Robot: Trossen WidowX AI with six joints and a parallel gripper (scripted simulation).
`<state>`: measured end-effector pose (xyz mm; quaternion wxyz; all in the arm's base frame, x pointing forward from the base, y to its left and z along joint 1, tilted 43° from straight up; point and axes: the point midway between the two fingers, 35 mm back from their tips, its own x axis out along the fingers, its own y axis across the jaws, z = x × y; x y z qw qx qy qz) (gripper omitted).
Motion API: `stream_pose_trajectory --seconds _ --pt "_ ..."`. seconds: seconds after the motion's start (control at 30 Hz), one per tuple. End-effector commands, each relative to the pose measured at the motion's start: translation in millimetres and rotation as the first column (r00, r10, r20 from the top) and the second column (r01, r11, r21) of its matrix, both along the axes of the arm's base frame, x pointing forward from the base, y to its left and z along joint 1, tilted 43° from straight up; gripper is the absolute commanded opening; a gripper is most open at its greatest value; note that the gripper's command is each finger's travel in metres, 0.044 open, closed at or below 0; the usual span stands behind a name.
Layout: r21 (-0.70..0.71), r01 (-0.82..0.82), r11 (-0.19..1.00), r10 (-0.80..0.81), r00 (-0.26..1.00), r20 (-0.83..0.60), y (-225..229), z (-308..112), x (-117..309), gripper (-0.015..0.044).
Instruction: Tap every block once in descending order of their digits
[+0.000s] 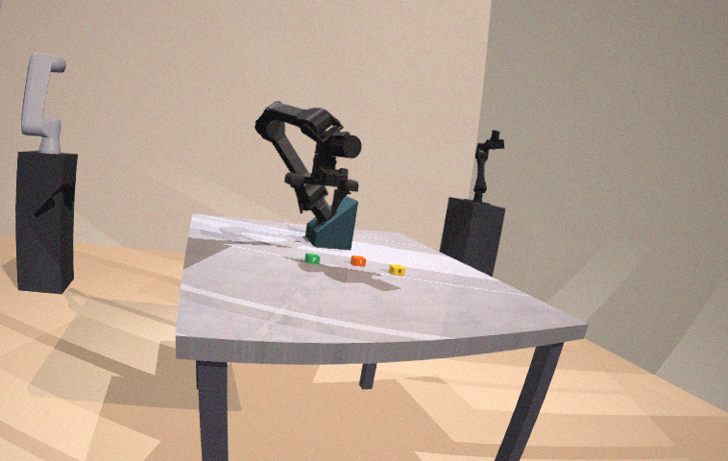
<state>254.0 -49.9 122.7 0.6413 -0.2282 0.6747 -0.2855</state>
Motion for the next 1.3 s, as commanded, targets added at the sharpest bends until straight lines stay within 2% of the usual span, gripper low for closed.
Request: stream_pose_trajectory --seconds 0.0,0.1,0.23,0.37,1.17,1.27 --pt "-0.006 -0.004 1.000 0.004 1.000 -0.008 -0.7 -0.4 -1.0 0.0400" --pt "-0.001 -0.006 1.000 0.006 1.000 -0.007 8.9 -8.8 1.9 0.0400" --pt "0.010 -0.007 1.000 0.008 1.000 -0.007 65.8 -59.9 6.1 0.0400" --pt "0.002 -0.004 1.000 0.004 1.000 -0.007 99.0 -91.9 -1.9 0.0400" --pt "0.001 -0.004 1.000 0.004 1.000 -0.007 100.0 -93.0 -2.3 0.0400" --pt "0.002 -0.004 1.000 0.004 1.000 -0.006 110.0 -99.6 11.5 0.0400"
